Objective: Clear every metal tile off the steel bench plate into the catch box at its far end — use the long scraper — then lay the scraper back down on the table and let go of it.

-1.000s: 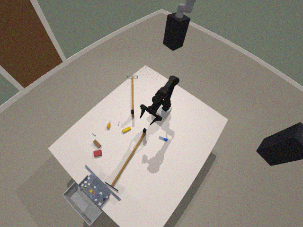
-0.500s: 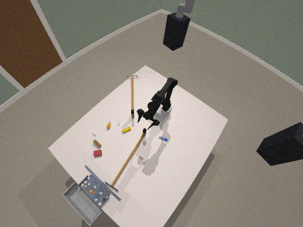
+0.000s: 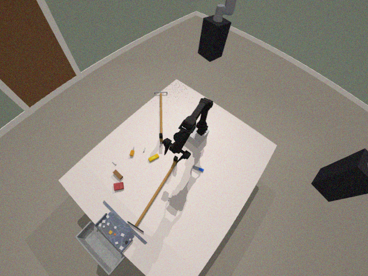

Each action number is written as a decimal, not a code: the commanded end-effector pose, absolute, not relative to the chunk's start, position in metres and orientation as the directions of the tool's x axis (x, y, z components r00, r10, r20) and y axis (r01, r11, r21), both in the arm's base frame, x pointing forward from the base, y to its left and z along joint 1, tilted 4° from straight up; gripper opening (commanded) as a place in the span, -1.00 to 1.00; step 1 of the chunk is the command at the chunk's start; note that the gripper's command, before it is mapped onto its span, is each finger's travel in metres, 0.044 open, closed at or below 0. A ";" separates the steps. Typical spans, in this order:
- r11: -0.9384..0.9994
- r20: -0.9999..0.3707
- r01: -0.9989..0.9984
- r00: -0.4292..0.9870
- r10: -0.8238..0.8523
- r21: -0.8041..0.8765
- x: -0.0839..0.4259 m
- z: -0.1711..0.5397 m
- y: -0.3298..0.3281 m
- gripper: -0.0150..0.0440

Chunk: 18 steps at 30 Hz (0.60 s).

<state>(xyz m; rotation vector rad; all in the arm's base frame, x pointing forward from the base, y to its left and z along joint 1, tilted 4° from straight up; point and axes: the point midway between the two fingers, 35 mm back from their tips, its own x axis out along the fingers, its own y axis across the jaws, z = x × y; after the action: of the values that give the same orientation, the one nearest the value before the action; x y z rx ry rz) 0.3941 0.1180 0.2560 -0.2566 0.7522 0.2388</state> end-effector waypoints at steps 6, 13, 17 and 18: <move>0.935 -0.745 -0.325 0.657 0.116 -0.142 0.414 0.241 0.125 1.00; 0.931 -0.775 -0.336 0.622 0.109 -0.139 0.428 0.228 0.130 1.00; 0.930 -0.792 -0.343 0.601 0.106 -0.136 0.436 0.220 0.132 1.00; 0.929 -0.796 -0.344 0.596 0.105 -0.136 0.438 0.218 0.133 1.00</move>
<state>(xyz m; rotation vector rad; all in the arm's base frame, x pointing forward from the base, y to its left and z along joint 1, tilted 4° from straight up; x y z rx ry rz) 0.4301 0.1298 0.2234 -0.2829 0.8770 0.2550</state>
